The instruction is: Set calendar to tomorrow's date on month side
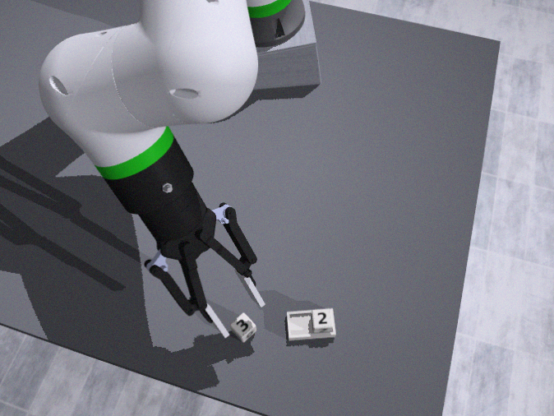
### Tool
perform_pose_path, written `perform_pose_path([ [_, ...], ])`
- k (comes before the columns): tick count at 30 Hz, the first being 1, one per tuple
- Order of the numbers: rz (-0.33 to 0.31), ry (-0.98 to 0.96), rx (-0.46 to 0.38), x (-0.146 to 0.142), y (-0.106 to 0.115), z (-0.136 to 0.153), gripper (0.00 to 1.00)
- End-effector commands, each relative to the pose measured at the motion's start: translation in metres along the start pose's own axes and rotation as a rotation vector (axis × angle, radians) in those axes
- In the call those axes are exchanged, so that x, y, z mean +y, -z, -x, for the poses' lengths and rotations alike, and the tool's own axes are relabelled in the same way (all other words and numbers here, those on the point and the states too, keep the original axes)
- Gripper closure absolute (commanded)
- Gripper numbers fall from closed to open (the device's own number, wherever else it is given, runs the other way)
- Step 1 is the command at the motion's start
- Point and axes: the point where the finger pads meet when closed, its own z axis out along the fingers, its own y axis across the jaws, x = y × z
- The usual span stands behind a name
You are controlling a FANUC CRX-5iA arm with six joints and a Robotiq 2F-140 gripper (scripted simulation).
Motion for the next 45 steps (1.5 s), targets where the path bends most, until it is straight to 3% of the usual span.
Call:
perform_pose_path([
  [1, -0.009, -0.001, -0.055, -0.003, -0.002, 0.000, 0.54],
  [7, -0.003, -0.002, -0.236, -0.001, -0.001, -0.002, 0.54],
  [16, 0.002, -0.003, -0.278, 0.000, -0.001, -0.007, 0.54],
  [24, 0.000, -0.003, -0.502, 0.000, -0.003, -0.010, 0.54],
  [28, 0.004, -0.004, -0.524, 0.000, -0.003, -0.014, 0.54],
  [29, 0.004, -0.004, -0.524, 0.000, -0.003, -0.014, 0.00],
  [45, 0.004, -0.004, -0.524, 0.000, -0.003, -0.014, 0.00],
])
